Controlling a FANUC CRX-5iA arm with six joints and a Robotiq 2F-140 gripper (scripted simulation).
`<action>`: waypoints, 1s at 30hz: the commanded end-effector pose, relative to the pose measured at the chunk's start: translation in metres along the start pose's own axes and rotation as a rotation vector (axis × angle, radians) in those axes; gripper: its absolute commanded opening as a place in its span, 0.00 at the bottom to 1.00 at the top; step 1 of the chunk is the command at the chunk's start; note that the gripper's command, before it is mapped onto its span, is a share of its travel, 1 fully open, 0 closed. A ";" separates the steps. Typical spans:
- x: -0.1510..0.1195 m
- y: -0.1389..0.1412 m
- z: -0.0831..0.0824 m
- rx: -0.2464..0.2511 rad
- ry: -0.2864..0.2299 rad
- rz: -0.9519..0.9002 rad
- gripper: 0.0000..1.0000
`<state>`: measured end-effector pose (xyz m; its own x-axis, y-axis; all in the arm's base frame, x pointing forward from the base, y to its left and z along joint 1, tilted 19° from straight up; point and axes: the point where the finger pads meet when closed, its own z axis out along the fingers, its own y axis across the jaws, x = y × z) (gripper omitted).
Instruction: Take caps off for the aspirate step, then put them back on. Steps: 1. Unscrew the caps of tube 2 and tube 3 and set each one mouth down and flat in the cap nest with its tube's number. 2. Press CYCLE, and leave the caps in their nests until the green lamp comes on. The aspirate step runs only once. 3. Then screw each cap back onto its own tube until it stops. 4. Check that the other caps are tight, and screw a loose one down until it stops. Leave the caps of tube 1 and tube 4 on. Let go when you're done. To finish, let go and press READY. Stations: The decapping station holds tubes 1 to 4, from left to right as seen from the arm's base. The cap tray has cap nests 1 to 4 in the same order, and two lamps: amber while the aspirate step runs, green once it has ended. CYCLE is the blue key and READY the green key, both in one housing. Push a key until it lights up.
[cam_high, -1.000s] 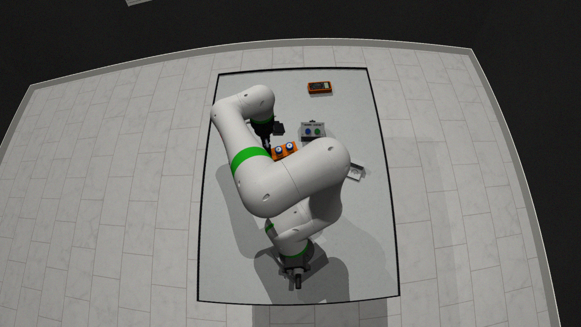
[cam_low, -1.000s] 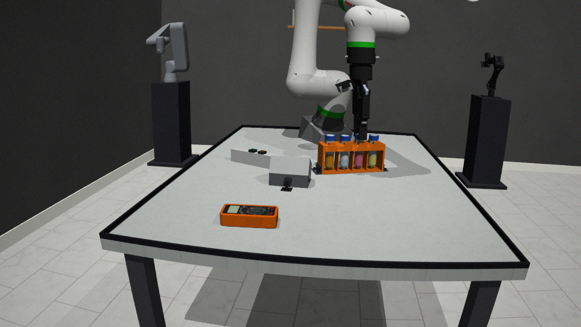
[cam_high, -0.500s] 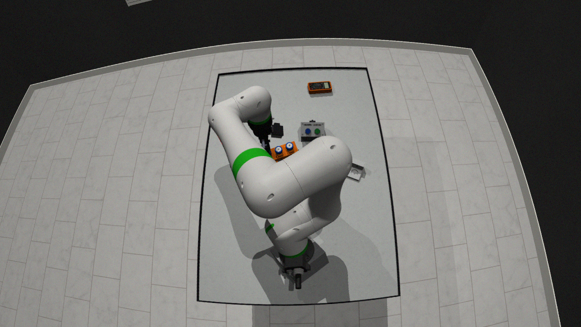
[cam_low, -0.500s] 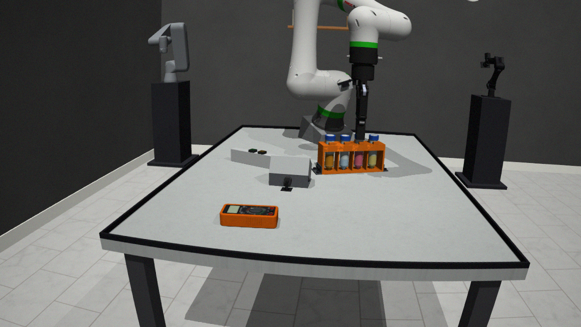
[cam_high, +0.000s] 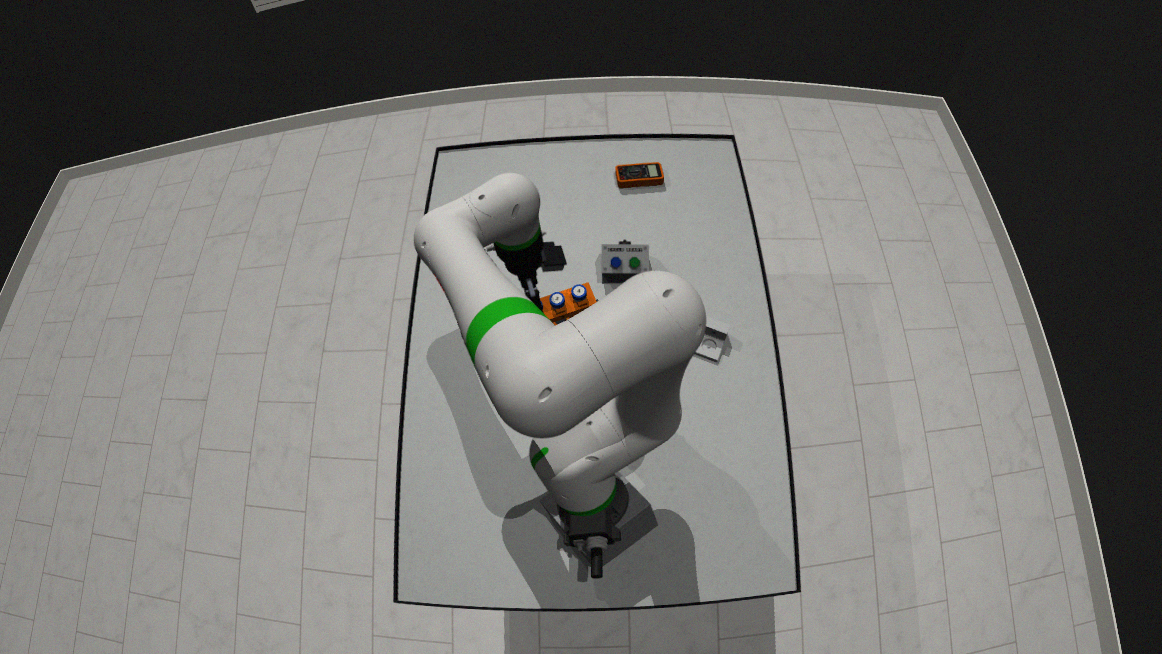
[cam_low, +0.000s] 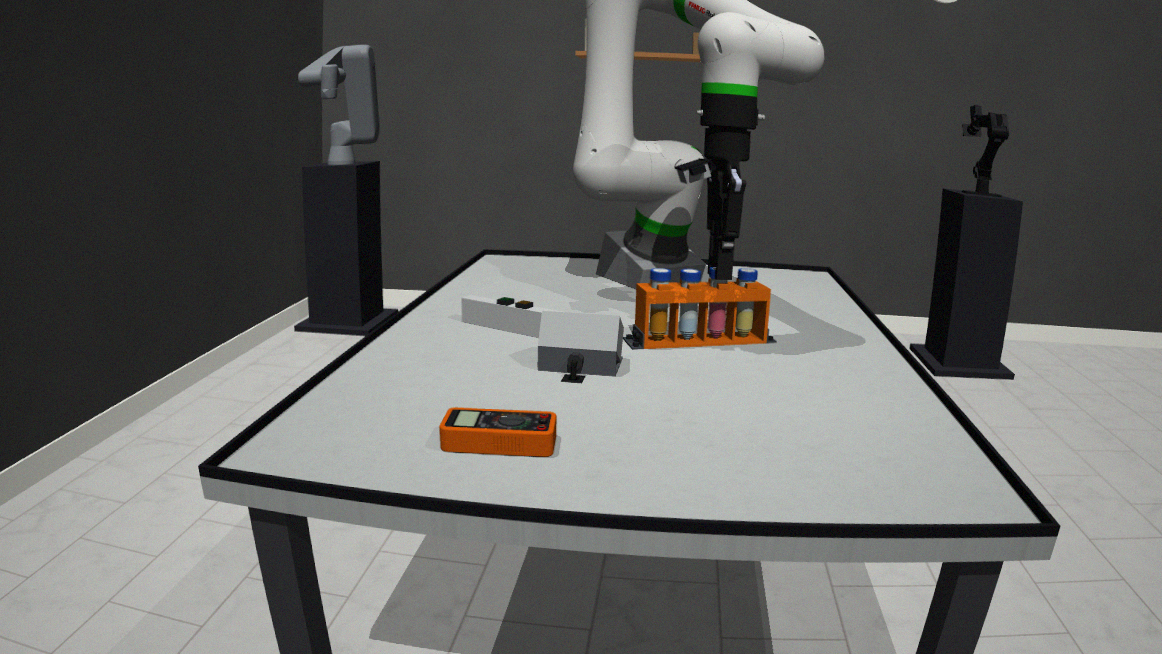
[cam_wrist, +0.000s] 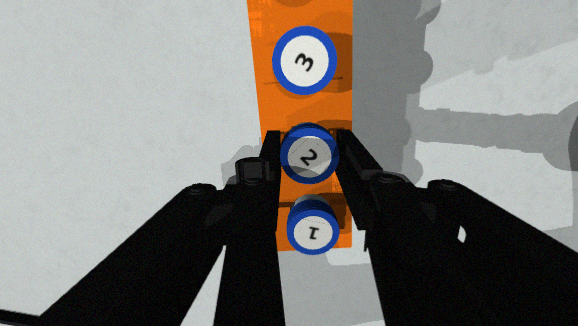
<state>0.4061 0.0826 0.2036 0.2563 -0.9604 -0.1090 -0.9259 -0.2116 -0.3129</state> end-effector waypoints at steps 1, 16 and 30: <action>0.000 -0.001 -0.001 0.001 -0.012 -0.243 0.30; 0.001 -0.001 -0.001 0.001 -0.012 -0.317 0.41; 0.001 -0.001 -0.004 0.000 -0.012 -0.055 0.41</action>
<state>0.4061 0.0818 0.2046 0.3790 -0.9209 -0.0908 -0.8858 -0.3327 -0.3236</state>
